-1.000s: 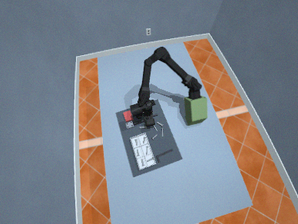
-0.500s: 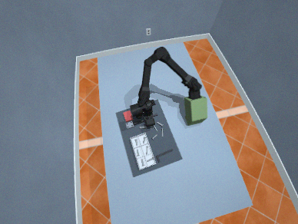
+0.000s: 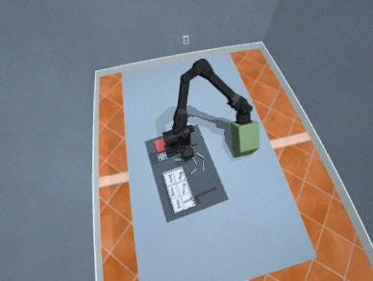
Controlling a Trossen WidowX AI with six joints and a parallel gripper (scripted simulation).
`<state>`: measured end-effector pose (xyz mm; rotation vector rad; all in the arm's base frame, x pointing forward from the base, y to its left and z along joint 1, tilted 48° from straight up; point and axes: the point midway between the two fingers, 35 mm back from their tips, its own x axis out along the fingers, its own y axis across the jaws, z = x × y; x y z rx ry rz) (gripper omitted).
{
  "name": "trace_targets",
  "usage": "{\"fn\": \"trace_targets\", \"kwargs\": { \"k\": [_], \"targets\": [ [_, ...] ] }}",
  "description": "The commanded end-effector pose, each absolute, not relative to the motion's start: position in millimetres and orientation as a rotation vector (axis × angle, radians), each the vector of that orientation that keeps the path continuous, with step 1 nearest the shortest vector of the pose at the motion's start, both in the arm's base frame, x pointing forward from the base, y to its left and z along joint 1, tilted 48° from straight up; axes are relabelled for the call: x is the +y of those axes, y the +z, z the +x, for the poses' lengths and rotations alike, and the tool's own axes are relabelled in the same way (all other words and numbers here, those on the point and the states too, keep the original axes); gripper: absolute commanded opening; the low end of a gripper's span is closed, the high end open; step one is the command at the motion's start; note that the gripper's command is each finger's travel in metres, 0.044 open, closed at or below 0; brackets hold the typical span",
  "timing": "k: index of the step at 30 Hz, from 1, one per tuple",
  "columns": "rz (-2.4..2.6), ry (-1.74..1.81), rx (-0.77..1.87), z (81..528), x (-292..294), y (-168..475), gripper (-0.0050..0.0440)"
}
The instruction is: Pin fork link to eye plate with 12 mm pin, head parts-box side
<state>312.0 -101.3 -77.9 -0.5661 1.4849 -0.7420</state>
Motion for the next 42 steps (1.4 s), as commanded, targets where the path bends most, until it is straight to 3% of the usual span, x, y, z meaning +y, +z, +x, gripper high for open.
{"fn": "trace_targets", "kwargs": {
  "k": [1, 42],
  "targets": [
    [-0.559, -0.743, 1.460, 317.9, -98.4, -70.0, -0.0050],
    [-0.550, -0.740, 1.456, 321.5, -74.8, -48.8, -0.0050]
  ]
}}
